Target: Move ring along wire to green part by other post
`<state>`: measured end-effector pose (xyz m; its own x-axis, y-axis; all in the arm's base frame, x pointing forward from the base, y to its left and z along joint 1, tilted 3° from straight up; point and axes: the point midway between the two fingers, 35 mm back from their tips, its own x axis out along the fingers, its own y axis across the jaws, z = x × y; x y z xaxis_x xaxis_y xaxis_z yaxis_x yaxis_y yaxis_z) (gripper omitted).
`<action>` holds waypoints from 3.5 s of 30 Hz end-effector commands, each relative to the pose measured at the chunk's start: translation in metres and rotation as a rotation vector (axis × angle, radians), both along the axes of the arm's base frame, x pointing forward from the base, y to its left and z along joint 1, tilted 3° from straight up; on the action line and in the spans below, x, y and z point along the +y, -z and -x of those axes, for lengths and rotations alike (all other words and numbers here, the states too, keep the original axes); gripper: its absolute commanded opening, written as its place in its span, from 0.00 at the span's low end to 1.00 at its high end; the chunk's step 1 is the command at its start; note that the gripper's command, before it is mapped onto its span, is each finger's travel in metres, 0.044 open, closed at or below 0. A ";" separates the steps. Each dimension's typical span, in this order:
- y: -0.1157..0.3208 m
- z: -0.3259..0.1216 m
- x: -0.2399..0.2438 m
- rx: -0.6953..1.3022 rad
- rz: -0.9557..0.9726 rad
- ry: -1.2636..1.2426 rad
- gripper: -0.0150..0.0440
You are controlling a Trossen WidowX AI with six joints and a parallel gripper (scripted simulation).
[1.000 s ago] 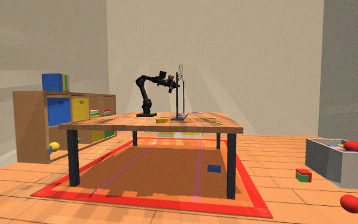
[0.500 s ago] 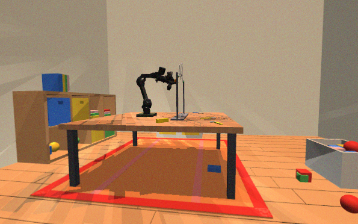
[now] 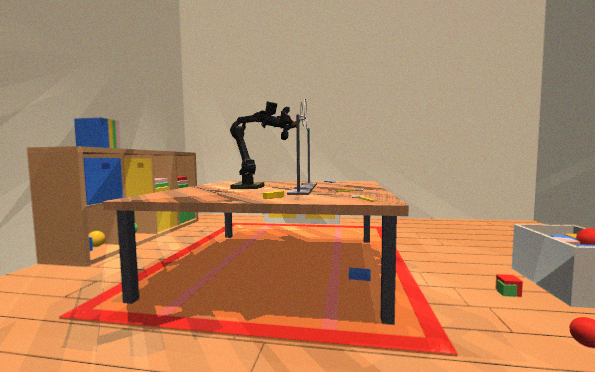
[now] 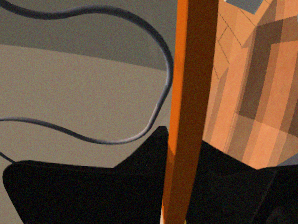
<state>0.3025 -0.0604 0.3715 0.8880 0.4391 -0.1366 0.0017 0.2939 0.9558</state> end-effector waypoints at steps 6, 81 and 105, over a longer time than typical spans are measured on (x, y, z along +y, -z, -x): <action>-0.018 0.001 0.005 -0.010 -0.090 -0.008 0.00; -0.049 0.003 -0.002 0.030 0.151 0.009 0.00; -0.025 0.003 -0.021 0.059 0.621 0.039 0.00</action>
<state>0.2998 -0.0782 0.3969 0.8841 0.2610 -0.3877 0.0707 0.7453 0.6630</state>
